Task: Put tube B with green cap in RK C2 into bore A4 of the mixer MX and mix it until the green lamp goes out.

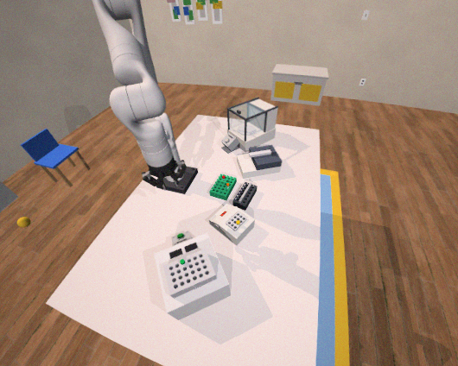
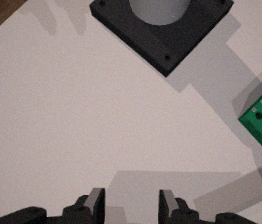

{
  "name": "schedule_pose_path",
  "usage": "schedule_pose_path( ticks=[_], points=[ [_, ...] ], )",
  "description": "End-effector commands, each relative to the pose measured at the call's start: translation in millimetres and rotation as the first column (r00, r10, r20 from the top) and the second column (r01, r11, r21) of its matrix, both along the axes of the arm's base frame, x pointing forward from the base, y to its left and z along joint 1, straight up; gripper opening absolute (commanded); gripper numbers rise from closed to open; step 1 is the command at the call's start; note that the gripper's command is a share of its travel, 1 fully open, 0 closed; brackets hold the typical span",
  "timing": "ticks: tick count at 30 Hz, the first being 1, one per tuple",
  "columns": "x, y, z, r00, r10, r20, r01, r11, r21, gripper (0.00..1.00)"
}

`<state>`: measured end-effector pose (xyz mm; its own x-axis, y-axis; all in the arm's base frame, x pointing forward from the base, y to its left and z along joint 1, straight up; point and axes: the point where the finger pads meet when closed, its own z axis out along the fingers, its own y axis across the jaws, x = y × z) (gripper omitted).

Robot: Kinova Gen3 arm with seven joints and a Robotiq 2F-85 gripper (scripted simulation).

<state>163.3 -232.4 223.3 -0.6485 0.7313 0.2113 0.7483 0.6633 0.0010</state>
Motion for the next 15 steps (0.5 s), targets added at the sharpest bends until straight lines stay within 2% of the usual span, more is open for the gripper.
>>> schedule_pose_path(
  ticks=[1, 5, 6, 8, 10, 15],
  points=[
    [-3, 5, 0.5, 1.000, 0.000, 0.001, 0.000, 1.000, -0.001, 0.42],
    [-3, 5, 0.5, 1.000, 0.000, 0.001, 0.000, 1.000, -0.001, 0.42],
    [-2, 3, -1.5, 0.999, 0.039, 0.007, -0.039, 0.999, -0.002, 0.10],
    [0, -2, -5.4, 0.993, 0.118, 0.019, -0.118, 0.993, -0.003, 0.10],
    [0, -2, -5.4, 0.993, 0.118, 0.019, -0.118, 0.993, -0.003, 0.10],
    [6, -14, -15.2, 0.949, 0.311, 0.047, -0.311, 0.950, -0.012, 0.10]
  ],
)
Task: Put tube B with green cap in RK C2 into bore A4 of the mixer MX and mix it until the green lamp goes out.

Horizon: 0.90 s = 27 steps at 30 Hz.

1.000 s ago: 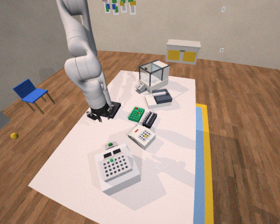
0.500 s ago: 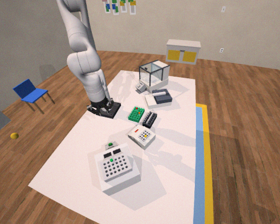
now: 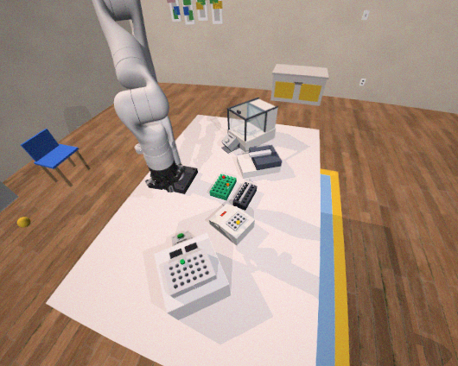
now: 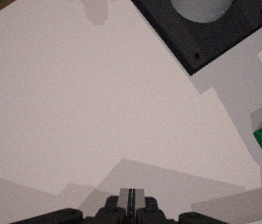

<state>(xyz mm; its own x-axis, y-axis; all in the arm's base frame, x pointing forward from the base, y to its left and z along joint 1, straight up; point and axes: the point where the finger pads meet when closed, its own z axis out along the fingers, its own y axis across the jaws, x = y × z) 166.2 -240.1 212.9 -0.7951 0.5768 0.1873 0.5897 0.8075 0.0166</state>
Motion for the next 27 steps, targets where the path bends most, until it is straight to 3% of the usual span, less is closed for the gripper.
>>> schedule_pose_path(
  ticks=[1, 5, 10, 12, 13, 20, 27],
  points=[
    [4, -9, -6.8, 0.990, 0.141, 0.026, -0.141, 0.990, 0.000, 0.10],
    [9, -19, -14.6, 0.954, 0.295, 0.049, -0.295, 0.955, -0.007, 0.10],
    [14, -31, -24.5, 0.876, 0.477, 0.075, -0.477, 0.879, -0.020, 0.10],
    [14, -31, -24.5, 0.876, 0.477, 0.075, -0.477, 0.879, -0.020, 0.10],
    [15, -33, -26.4, 0.856, 0.511, 0.080, -0.511, 0.859, -0.023, 0.10],
    [23, -50, -40.2, 0.680, 0.725, 0.111, -0.725, 0.687, -0.051, 0.10],
    [31, -68, -54.0, 0.450, 0.883, 0.132, -0.882, 0.463, -0.086, 0.10]
  ],
)
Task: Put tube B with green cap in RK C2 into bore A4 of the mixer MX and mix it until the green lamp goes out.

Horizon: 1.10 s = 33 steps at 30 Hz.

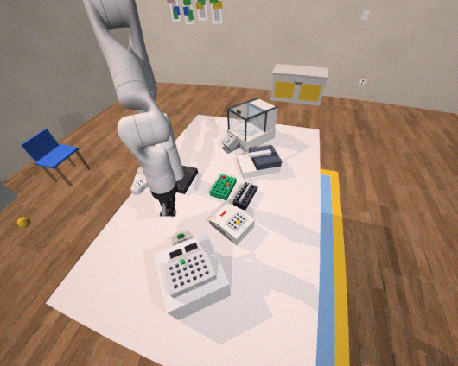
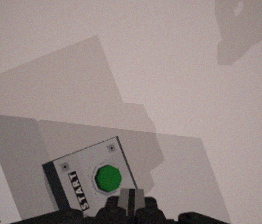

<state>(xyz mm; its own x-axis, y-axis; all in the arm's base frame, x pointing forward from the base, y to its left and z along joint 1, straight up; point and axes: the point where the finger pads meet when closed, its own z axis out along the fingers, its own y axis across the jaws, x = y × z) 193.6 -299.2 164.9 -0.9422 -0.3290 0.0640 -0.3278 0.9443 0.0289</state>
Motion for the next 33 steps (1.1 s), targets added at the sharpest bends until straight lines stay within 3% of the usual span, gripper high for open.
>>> schedule_pose_path(
  ticks=[1, 9, 19, 33],
  points=[
    [4, -8, -5.9, 0.991, 0.130, 0.033, -0.131, 0.991, 0.007, 0.10],
    [8, -18, -13.6, 0.923, 0.380, 0.070, -0.380, 0.925, -0.005, 0.10],
    [8, -18, -13.6, 0.923, 0.380, 0.070, -0.380, 0.925, -0.005, 0.10],
    [8, -18, -32.3, 0.923, 0.380, 0.070, -0.380, 0.925, -0.005, 0.10]
  ],
)
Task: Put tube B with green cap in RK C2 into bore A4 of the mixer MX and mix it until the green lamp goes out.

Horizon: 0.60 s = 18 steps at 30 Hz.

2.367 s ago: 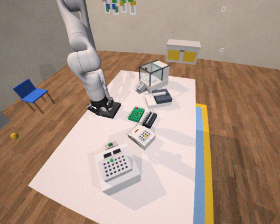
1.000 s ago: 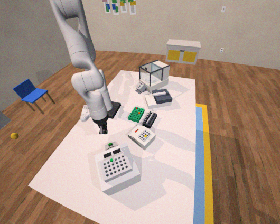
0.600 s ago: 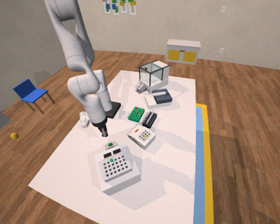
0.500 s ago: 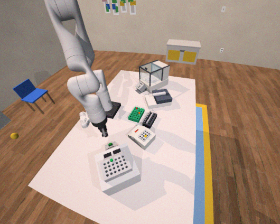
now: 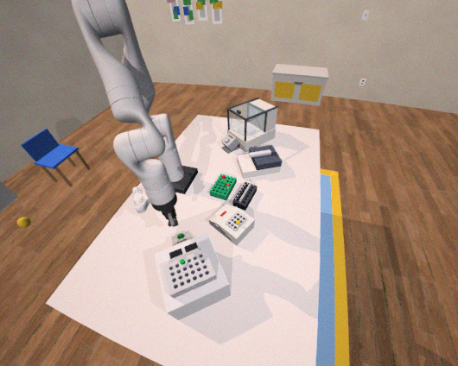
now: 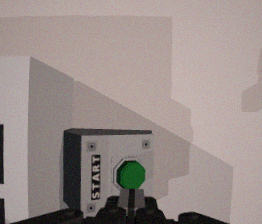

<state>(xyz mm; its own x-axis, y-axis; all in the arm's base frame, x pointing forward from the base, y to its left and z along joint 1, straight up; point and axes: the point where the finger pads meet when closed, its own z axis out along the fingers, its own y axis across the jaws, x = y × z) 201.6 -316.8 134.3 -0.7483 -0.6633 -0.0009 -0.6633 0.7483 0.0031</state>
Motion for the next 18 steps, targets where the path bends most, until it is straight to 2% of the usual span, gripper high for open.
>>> schedule_pose_path(
  ticks=[1, 18],
  points=[
    [0, 0, -2.9, 1.000, 0.000, 0.001, 0.000, 1.000, -0.001, 0.10],
    [0, 0, -22.9, 1.000, 0.000, 0.001, 0.000, 1.000, -0.001, 0.10]
  ],
)
